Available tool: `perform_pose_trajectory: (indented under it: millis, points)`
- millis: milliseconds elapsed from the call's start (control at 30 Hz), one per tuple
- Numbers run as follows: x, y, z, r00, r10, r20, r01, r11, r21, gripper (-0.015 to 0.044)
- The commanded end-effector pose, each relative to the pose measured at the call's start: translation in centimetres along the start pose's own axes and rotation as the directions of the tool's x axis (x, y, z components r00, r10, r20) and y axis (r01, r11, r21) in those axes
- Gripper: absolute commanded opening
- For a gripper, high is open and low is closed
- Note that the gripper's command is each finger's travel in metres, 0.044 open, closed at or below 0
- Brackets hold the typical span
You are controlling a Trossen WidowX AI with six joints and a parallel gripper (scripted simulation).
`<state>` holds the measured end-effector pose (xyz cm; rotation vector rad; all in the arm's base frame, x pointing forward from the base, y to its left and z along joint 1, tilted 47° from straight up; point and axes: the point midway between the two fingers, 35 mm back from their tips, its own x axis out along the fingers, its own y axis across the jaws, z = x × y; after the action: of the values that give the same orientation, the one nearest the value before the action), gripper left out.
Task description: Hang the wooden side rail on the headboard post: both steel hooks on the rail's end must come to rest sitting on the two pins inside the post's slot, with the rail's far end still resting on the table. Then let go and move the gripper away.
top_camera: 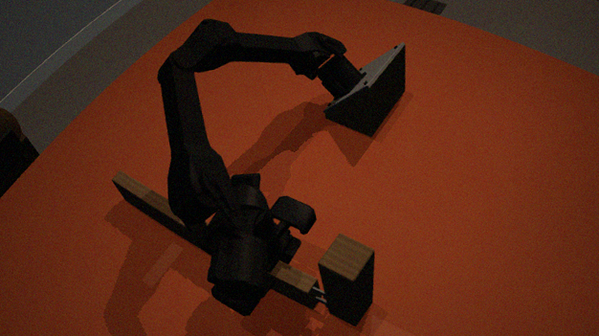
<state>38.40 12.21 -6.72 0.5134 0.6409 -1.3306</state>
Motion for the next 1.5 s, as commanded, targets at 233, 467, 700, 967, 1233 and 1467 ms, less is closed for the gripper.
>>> perform_pose_trajectory:
  millis: [233, 467, 700, 967, 1233, 1467]
  points:
    - [0.0, -0.1, 0.1, 1.0, 0.001, 0.003, -0.001, 1.0, -0.003, 0.0]
    - [0.0, -0.4, 0.0, 1.0, 0.001, 0.003, -0.001, 1.0, 0.0, 0.0]
    - [0.0, -0.7, 0.0, 1.0, 0.001, 0.003, -0.001, 0.999, 0.04, 0.0]
    - [0.0, -1.1, 0.0, 1.0, 0.001, 0.003, -0.001, 0.999, 0.041, 0.0]
    - [0.0, -1.4, 0.0, 1.0, 0.001, 0.003, -0.001, 0.999, 0.04, 0.0]
    - [0.0, -1.7, 0.0, 1.0, 0.001, 0.003, -0.001, 0.999, 0.04, 0.0]
